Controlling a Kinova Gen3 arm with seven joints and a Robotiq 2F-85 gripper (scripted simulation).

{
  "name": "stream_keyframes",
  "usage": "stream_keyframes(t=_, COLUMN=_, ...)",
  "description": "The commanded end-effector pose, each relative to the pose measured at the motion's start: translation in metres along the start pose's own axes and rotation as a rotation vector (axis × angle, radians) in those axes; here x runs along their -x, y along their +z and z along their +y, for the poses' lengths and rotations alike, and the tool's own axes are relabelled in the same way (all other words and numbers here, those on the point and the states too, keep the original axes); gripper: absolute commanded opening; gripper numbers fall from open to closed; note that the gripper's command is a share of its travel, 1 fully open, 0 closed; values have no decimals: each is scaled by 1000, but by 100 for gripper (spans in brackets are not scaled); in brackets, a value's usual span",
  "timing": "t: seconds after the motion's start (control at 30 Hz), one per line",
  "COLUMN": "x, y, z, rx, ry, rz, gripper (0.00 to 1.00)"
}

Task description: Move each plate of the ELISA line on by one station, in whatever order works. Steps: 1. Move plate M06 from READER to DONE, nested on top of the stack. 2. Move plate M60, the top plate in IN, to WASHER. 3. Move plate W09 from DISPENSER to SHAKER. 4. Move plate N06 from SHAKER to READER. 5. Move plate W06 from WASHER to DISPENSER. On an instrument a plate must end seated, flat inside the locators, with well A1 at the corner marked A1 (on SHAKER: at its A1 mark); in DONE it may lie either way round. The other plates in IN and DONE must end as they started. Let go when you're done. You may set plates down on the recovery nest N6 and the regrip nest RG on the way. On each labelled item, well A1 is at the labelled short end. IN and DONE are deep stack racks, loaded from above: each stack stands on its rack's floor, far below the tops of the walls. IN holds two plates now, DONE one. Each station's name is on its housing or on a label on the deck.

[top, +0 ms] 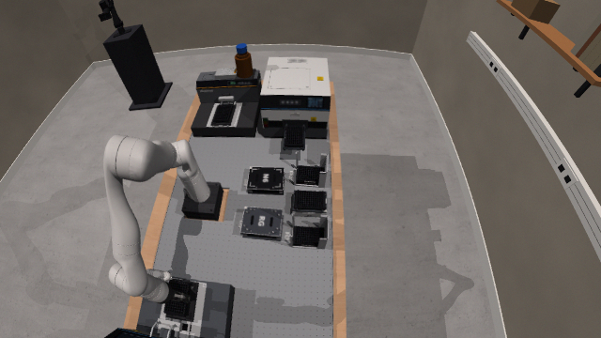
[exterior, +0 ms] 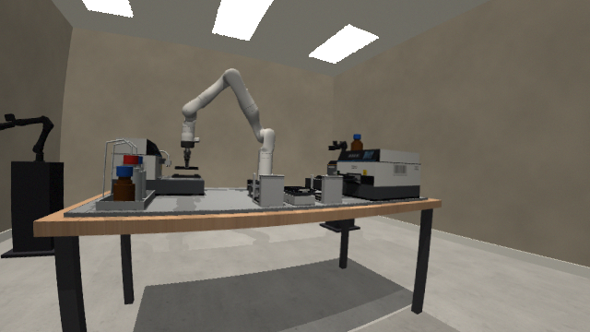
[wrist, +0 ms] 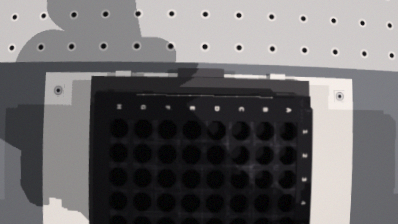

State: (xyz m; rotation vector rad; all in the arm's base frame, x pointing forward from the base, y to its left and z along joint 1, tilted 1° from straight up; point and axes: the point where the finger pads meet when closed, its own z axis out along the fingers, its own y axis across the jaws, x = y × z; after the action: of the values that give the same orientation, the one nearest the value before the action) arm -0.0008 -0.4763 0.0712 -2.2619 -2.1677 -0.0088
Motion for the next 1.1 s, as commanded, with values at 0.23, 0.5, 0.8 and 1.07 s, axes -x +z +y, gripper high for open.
stream_keyframes(t=0.23, x=0, y=5, z=0, rx=0, ry=0, rz=-2, gripper=94)
stream_keyframes(t=0.5, x=0, y=5, z=0, rx=0, ry=0, rz=-2, gripper=94)
stream_keyframes(t=0.8, x=0, y=9, z=0, rx=0, ry=0, rz=-2, gripper=94)
stream_keyframes(t=1.07, x=0, y=17, z=0, rx=0, ry=0, rz=-2, gripper=94)
